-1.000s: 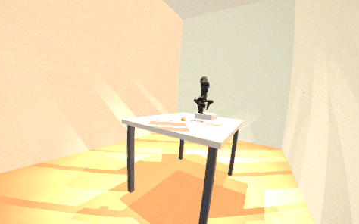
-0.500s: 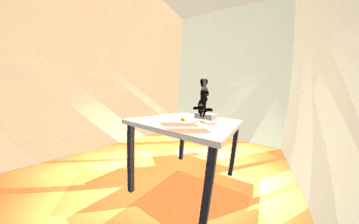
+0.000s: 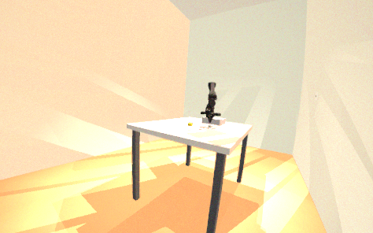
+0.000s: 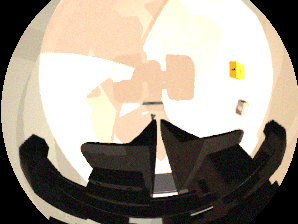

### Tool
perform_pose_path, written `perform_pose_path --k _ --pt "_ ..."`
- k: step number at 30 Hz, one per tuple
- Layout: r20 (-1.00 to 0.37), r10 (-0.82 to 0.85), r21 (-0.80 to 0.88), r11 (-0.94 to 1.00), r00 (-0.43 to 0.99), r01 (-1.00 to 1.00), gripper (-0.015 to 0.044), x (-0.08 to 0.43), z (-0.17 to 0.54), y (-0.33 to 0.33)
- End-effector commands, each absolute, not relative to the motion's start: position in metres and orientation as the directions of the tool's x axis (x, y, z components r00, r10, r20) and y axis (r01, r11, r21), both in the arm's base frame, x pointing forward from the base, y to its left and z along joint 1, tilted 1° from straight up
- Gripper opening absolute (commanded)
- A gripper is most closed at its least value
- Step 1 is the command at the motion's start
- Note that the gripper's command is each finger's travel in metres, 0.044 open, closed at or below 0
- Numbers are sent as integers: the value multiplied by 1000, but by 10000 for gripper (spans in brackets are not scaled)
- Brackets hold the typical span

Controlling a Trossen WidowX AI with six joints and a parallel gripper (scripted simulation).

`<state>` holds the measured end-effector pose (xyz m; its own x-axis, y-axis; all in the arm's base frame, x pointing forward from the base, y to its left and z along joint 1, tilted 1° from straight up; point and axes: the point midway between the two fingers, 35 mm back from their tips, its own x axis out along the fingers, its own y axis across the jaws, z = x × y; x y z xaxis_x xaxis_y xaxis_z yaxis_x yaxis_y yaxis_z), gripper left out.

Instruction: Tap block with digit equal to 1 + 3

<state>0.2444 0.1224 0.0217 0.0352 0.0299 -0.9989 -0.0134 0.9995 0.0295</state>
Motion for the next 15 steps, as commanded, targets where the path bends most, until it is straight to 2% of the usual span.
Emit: perform_pose_path --k 1,15 --pt "-999 26 26 1000 22 -8 20 242 13 122" --pt "-999 26 26 1000 22 -8 20 242 -8 122"
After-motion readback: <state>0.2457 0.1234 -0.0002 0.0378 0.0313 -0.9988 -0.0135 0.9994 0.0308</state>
